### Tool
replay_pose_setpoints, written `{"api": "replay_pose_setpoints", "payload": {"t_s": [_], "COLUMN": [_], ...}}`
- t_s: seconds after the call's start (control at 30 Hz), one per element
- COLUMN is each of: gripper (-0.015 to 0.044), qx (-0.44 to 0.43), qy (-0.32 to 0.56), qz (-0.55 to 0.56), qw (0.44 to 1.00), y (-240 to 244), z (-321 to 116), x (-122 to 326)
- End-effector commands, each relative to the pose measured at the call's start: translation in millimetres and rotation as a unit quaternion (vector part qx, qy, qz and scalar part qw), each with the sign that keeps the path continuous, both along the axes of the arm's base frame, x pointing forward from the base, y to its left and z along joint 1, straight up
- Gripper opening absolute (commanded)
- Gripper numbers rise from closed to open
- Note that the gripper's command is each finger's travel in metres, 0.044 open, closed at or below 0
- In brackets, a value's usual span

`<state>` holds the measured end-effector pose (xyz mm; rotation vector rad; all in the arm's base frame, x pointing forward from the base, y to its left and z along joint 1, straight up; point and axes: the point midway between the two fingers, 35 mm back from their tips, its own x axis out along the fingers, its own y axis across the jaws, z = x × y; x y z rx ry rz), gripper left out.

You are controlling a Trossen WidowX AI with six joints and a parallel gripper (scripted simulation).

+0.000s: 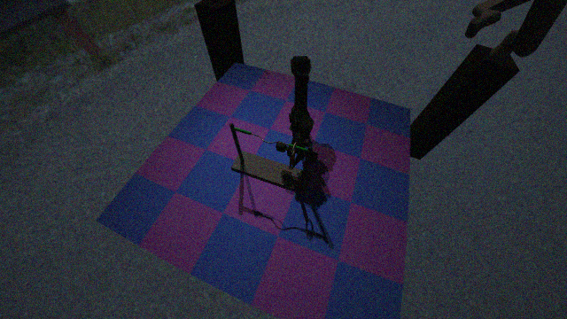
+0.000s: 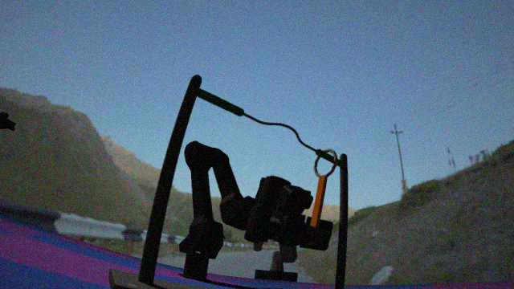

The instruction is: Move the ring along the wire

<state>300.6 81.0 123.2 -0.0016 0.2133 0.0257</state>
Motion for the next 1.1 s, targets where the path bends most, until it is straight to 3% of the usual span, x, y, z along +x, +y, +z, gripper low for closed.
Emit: {"api": "replay_pose_setpoints", "payload": {"t_s": [0.0, 0.23, 1.07], "gripper": [-0.0019, 0.0160, 0.0160], "qx": [0.000, 0.000, 0.003], "qy": [0.000, 0.000, 0.002], "qz": [0.000, 0.000, -0.001], "qw": [1.000, 1.000, 1.000], "y": [0.0, 0.1, -0.2], "z": [0.0, 0.4, 10.3], "x": [0.0, -0.8, -41.8]}}
